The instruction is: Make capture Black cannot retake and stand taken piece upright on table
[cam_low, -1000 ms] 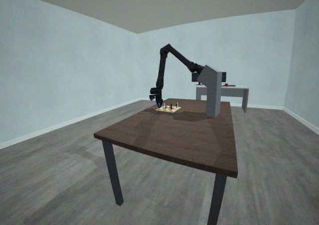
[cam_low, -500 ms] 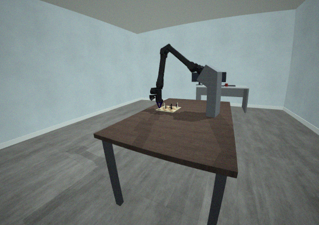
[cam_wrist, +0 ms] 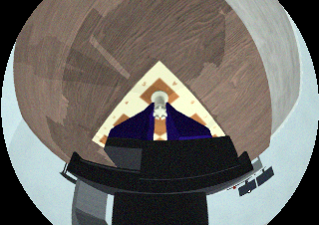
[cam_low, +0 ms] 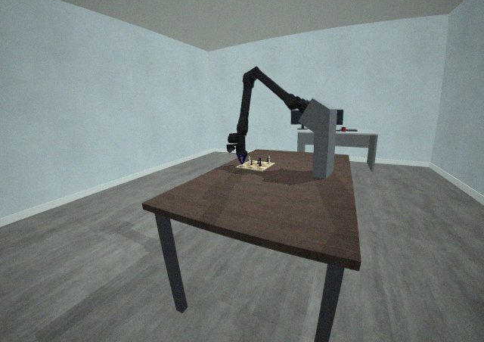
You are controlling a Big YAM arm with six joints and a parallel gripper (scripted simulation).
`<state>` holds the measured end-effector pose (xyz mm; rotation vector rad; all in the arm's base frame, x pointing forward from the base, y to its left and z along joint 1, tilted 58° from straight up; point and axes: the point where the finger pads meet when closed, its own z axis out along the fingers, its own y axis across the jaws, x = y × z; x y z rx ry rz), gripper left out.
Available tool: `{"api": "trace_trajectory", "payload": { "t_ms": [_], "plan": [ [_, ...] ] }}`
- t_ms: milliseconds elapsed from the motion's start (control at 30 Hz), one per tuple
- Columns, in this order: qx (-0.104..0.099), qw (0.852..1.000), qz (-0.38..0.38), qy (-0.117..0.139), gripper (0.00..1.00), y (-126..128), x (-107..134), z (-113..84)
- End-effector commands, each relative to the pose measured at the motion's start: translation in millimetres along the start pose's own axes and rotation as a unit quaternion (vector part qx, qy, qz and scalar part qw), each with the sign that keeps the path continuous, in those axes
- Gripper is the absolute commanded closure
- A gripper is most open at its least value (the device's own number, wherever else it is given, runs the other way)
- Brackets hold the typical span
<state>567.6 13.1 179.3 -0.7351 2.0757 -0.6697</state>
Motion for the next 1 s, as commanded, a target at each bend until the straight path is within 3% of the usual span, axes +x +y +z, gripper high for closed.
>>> {"api": "trace_trajectory", "payload": {
  "t_ms": [0,967],
  "plan": [
    [-0.004,1.000,-0.005,0.004,1.00,4.0,3.8,6.0],
    [-0.004,1.000,-0.005,0.004,1.00,4.0,3.8,6.0]
  ]
}}
